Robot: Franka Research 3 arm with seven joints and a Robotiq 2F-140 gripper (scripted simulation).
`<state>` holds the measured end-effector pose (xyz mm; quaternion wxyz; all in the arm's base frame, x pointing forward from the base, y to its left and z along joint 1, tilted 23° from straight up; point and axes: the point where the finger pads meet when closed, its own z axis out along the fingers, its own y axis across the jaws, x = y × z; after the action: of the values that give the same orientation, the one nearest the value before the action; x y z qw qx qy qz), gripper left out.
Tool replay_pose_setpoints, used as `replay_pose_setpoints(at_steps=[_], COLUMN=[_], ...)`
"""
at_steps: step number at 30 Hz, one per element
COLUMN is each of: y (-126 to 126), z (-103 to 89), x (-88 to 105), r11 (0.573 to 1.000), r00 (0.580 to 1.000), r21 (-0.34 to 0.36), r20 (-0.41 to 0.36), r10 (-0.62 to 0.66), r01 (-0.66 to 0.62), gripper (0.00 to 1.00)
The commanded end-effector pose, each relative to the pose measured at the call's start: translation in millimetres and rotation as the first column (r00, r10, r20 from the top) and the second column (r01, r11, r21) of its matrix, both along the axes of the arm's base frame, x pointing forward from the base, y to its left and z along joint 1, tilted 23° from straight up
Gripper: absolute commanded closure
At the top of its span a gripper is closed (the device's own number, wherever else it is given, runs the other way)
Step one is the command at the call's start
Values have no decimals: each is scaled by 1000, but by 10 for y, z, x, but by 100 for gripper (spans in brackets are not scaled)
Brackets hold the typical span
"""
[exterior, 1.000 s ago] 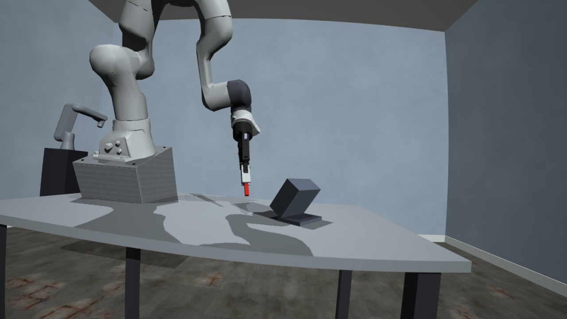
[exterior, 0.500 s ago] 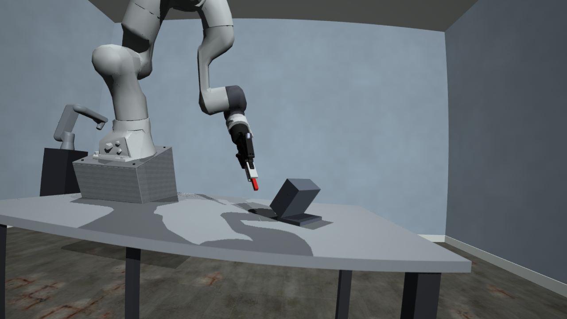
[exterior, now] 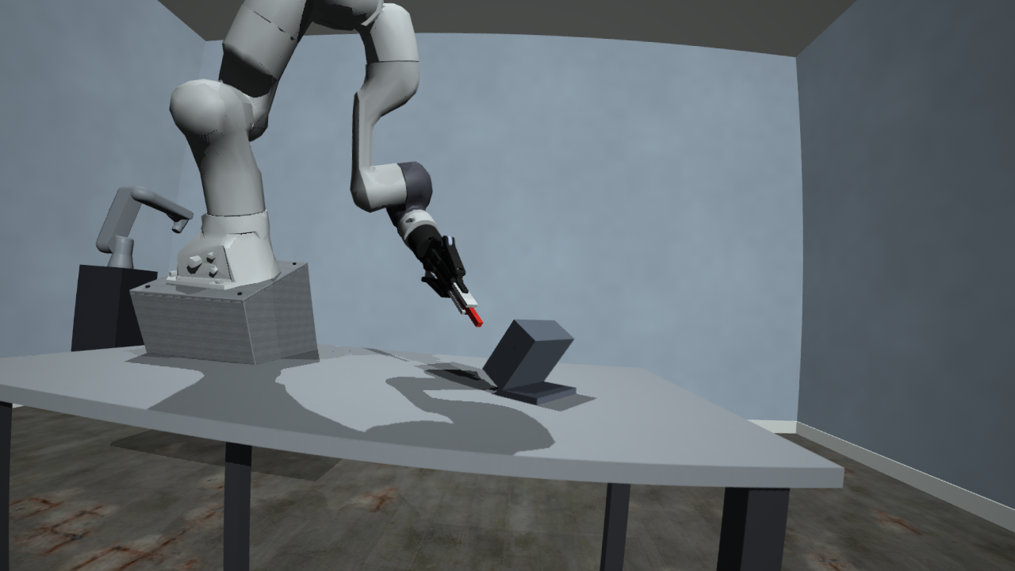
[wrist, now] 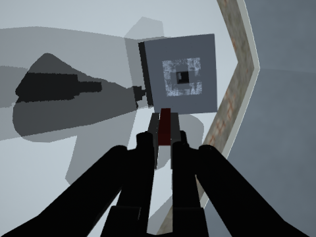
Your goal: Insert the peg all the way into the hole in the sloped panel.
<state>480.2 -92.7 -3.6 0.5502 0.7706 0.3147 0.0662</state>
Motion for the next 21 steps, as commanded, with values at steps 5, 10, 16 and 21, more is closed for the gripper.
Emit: replay_pose_setpoints(at_steps=[5,10,16,21], y=[179,177,3,-131], z=[80,82,20,-51], x=[159,172,304,417], r11=[986,987,987,987], r00=[991,991,991,991], r21=[-95,-90,-90,-90], r20=[-16,-10,-10,-10], r10=[136,133,133,133], r01=[-137,-133,-133,-133], gripper=[100,100,100,100])
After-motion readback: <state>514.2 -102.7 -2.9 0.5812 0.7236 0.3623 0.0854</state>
